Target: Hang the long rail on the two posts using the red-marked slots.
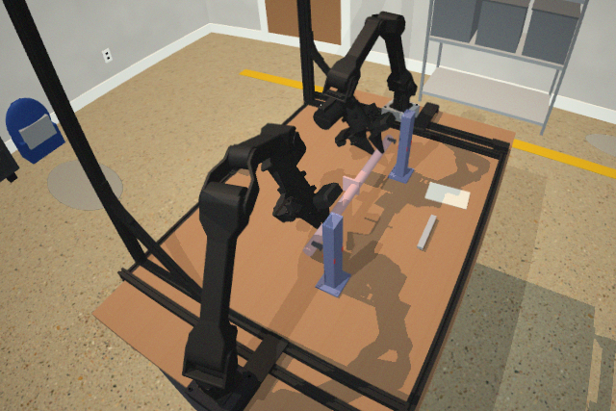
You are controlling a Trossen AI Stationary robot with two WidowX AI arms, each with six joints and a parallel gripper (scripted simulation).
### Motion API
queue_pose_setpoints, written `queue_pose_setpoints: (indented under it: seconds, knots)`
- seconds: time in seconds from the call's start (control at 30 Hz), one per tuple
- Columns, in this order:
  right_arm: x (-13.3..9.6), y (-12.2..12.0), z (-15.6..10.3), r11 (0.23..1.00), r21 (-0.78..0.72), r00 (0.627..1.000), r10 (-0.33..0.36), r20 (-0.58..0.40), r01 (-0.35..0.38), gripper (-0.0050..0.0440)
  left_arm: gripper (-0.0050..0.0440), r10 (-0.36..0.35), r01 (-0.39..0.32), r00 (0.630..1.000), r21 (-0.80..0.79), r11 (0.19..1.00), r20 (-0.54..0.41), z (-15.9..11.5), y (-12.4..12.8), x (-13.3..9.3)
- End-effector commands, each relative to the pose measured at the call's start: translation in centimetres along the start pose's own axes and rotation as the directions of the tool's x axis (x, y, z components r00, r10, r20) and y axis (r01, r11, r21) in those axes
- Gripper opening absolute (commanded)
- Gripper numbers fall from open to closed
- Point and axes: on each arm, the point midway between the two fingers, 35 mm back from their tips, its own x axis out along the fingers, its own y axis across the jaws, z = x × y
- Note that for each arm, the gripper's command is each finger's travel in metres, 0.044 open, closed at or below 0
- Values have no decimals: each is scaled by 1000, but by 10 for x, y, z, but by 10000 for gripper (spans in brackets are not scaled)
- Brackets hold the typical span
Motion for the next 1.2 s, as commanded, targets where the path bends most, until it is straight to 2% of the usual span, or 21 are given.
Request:
queue_pose_setpoints:
  seconds: [0.0,1.17]
  knots:
    - [1,3,-1,1000,2,1000,2,-6,-2,0,0,-12,12,1000,2,1000,3,1,-4,3]
    - [3,13,-1,1000,3,1000,2,-5,-2,0,0,-12,12,1000,3,1000,3,1,-14,6]
